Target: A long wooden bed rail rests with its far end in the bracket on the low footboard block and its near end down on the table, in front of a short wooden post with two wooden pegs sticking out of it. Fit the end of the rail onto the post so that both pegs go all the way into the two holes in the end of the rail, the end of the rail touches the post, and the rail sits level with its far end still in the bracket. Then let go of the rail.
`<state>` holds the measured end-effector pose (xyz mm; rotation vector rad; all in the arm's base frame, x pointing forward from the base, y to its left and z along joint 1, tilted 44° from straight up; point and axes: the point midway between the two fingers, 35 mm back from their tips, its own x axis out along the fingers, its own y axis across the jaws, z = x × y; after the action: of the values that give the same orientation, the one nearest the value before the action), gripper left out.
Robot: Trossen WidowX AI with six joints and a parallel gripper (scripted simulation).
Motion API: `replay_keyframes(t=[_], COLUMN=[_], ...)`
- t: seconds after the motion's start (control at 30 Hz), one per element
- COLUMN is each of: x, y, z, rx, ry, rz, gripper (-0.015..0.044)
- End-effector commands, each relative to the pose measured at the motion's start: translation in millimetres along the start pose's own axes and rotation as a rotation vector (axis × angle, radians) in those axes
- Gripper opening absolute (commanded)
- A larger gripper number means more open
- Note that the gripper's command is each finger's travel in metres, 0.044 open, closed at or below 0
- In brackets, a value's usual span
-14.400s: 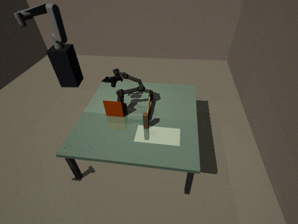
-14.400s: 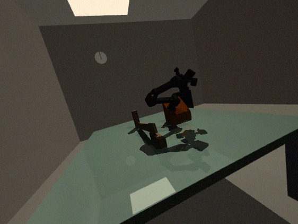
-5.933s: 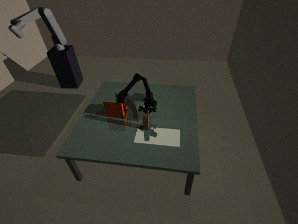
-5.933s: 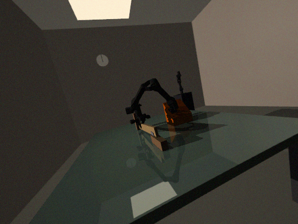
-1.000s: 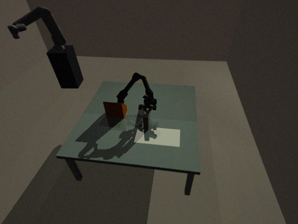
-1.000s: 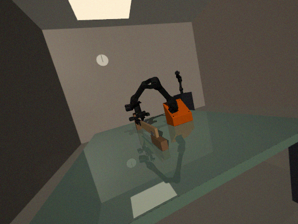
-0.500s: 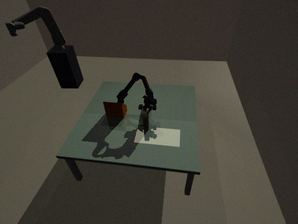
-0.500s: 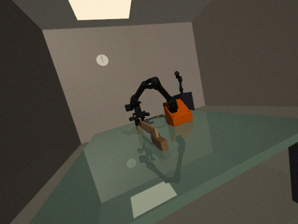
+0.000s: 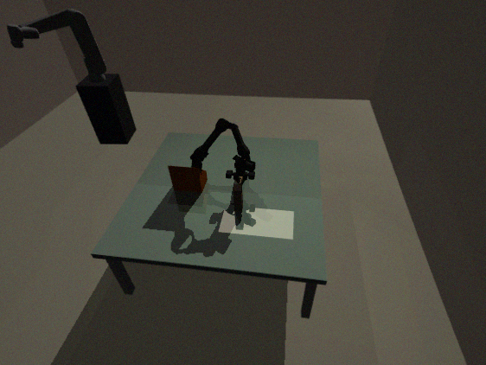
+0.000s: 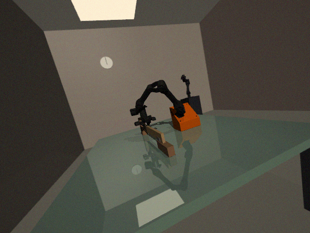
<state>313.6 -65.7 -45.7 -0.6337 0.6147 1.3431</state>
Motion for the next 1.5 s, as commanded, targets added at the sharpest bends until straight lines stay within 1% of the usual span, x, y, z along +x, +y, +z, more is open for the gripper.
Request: replay_keyframes(t=[0.0, 1.47], x=[-1.8, -2.5], y=[-0.6, -1.6], z=[-1.7, 3.0], rx=[-0.002, -0.002], ry=[0.003, 0.003], rz=[-0.005, -0.005], gripper=[0.0000, 0.0000])
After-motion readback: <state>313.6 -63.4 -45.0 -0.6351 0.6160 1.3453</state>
